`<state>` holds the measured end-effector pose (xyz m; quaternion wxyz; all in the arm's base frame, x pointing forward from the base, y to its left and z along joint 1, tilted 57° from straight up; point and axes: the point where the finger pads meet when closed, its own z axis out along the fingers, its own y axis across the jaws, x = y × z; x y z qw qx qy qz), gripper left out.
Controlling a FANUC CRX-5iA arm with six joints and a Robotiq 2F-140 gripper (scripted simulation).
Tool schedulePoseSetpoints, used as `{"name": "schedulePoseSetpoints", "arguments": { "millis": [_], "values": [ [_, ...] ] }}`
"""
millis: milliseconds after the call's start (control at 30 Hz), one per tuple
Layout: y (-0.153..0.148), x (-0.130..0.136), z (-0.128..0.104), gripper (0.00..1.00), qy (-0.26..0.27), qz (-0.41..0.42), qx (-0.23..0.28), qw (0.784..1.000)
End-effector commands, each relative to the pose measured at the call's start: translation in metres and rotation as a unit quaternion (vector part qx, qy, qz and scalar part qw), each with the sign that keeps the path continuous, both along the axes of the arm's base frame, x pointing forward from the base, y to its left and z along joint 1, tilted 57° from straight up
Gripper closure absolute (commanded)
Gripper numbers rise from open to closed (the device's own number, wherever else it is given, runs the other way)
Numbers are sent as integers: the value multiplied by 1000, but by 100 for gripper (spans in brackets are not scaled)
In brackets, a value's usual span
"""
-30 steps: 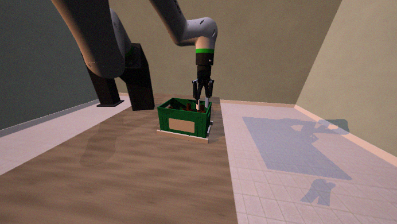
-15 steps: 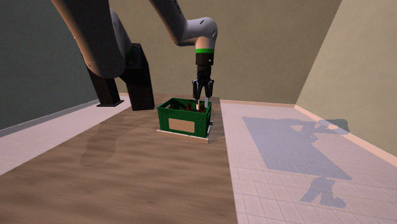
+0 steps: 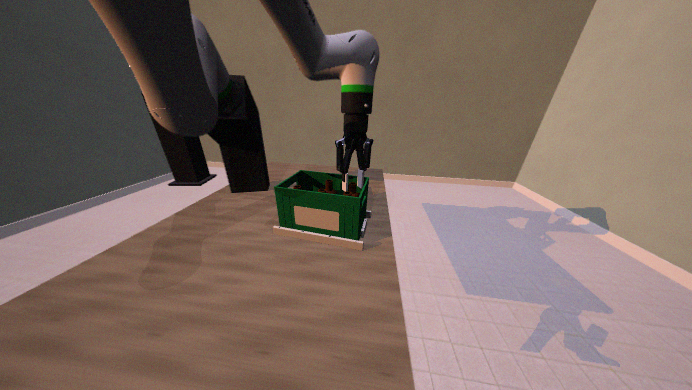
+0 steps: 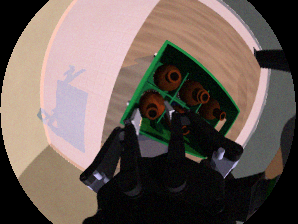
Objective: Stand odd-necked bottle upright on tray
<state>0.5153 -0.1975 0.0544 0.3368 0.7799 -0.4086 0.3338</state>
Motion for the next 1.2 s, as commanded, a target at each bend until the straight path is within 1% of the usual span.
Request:
{"name": "schedulePoseSetpoints", "arguments": {
  "millis": [0, 167, 200, 1167],
  "values": [
    [1, 0, 0, 56, 0, 1, 0, 1000],
    [1, 0, 0, 56, 0, 1, 0, 1000],
    [1, 0, 0, 90, 0, 1, 0, 1000],
    [1, 0, 0, 90, 0, 1, 0, 1000]
  ]
}}
